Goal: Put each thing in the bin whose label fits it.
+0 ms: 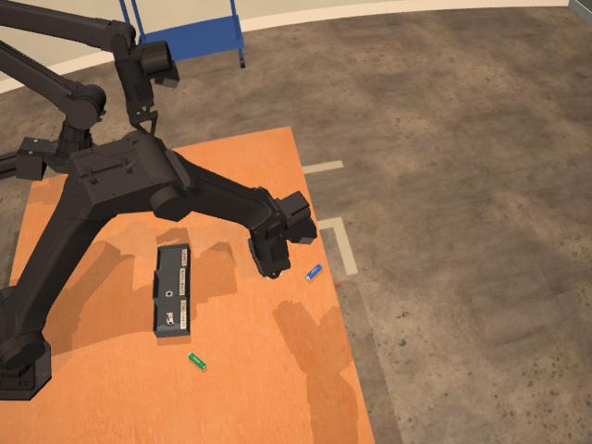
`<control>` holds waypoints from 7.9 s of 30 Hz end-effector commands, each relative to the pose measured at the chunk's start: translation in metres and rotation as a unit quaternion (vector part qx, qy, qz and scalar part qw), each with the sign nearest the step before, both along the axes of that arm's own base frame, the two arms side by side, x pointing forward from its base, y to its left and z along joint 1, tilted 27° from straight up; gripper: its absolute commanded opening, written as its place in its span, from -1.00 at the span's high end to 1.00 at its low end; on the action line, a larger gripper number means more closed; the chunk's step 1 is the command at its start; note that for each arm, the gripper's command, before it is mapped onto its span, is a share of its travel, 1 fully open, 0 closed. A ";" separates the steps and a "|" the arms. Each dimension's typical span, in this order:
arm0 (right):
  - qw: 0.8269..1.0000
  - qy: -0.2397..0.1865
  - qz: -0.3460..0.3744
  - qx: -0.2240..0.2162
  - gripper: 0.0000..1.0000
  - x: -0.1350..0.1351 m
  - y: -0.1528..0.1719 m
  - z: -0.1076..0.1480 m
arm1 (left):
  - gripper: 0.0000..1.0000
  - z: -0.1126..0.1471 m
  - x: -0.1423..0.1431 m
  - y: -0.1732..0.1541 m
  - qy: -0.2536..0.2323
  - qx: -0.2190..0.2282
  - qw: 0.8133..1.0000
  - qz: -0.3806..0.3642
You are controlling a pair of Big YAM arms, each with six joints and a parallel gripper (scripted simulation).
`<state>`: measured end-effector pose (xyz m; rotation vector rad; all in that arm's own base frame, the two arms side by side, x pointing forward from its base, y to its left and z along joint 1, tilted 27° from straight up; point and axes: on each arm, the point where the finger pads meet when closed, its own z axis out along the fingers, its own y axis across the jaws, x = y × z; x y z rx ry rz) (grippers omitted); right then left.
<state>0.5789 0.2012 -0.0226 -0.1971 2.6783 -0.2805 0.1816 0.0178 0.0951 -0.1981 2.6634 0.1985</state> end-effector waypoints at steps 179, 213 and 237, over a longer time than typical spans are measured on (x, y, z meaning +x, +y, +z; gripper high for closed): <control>0.991 -0.017 -0.120 0.058 0.81 -0.219 0.064 -0.131 | -1.00 -0.005 -0.005 0.002 0.007 0.001 1.000 0.001; 0.991 -0.017 -0.120 0.057 0.60 -0.209 0.059 -0.158 | -1.00 -0.005 -0.005 0.002 0.007 0.001 1.000 0.001; 0.992 -0.018 -0.111 0.059 0.60 -0.206 0.067 -0.150 | -1.00 -0.005 -0.005 0.002 0.007 0.001 1.000 0.001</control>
